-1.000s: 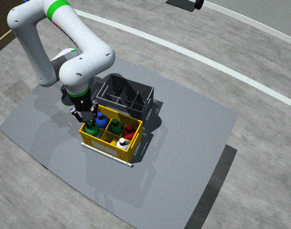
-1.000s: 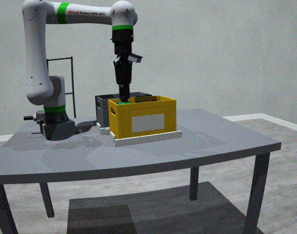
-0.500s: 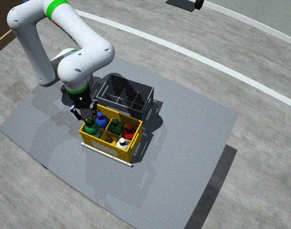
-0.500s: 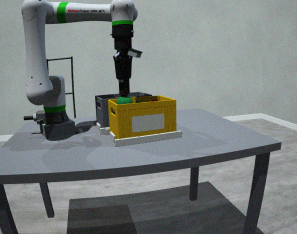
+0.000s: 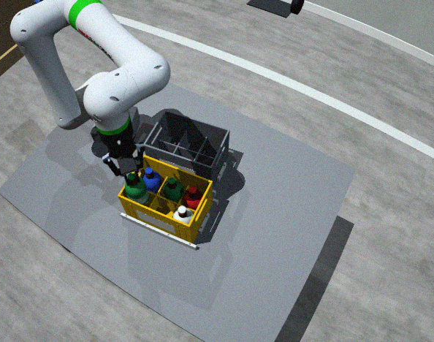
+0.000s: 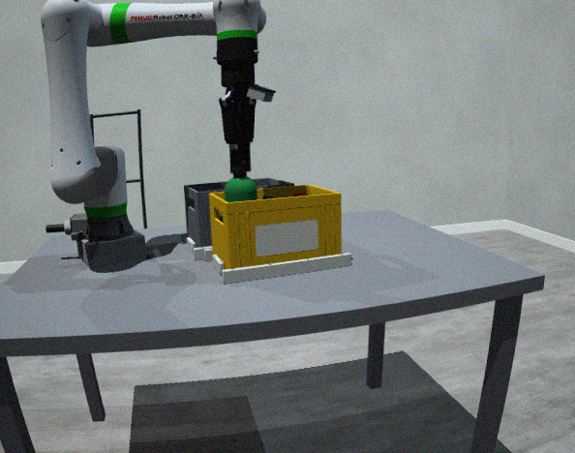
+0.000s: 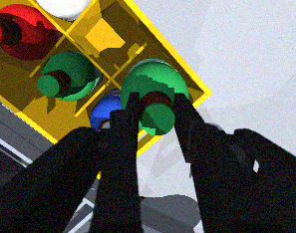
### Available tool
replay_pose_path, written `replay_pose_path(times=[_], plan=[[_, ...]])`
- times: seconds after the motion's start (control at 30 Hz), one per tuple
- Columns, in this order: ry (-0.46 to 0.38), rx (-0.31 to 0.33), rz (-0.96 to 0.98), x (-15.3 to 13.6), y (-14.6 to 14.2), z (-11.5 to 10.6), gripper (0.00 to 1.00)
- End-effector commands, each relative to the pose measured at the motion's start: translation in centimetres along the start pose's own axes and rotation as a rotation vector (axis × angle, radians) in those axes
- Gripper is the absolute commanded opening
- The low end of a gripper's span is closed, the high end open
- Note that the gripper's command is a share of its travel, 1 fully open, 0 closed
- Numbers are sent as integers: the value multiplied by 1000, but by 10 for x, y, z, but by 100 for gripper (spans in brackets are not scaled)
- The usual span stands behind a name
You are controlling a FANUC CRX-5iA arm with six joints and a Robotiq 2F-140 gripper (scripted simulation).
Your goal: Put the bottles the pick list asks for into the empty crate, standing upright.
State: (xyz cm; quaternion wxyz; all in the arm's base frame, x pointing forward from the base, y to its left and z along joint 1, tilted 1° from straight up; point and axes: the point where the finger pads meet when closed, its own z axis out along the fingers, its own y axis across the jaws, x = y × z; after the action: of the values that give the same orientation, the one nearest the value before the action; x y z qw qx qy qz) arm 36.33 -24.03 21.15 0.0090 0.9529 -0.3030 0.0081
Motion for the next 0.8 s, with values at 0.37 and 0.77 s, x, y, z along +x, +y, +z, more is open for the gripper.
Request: replay_pose_path(times=[0.37,0.77], plan=[[2,0,0,0,0,-22,10],[2,0,0,0,0,-42,10]])
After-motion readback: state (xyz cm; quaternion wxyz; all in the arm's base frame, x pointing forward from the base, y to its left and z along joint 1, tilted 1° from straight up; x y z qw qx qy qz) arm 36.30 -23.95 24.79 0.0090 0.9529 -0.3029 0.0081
